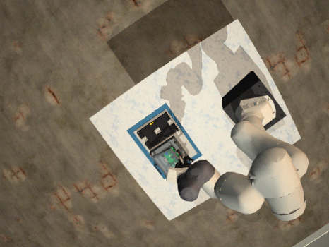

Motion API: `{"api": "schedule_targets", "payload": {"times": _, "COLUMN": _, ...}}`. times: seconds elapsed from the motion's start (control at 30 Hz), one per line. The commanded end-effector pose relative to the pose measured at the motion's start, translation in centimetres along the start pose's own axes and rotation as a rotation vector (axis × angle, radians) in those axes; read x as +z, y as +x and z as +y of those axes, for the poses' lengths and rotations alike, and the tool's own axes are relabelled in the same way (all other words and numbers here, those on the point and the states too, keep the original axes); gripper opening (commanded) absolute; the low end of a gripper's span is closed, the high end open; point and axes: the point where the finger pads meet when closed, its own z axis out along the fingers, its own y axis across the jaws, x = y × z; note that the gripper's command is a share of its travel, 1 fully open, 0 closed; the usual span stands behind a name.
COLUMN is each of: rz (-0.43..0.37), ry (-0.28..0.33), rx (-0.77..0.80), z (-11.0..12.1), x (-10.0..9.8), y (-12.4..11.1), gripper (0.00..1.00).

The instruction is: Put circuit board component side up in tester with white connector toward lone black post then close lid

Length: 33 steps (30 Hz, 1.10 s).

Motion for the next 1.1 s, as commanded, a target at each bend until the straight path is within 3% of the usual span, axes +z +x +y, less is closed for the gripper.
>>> {"api": "schedule_targets", "payload": {"times": 0.0, "rz": 0.0, "ry": 0.007, "rx": 0.004, "z": 0.2, "x": 0.8, "y": 0.0, "gripper": 0.0}}
{"api": "schedule_targets", "payload": {"times": 1.07, "rz": 0.0, "ry": 0.007, "rx": 0.004, "z": 1.6, "x": 5.3, "y": 0.0, "gripper": 0.0}}
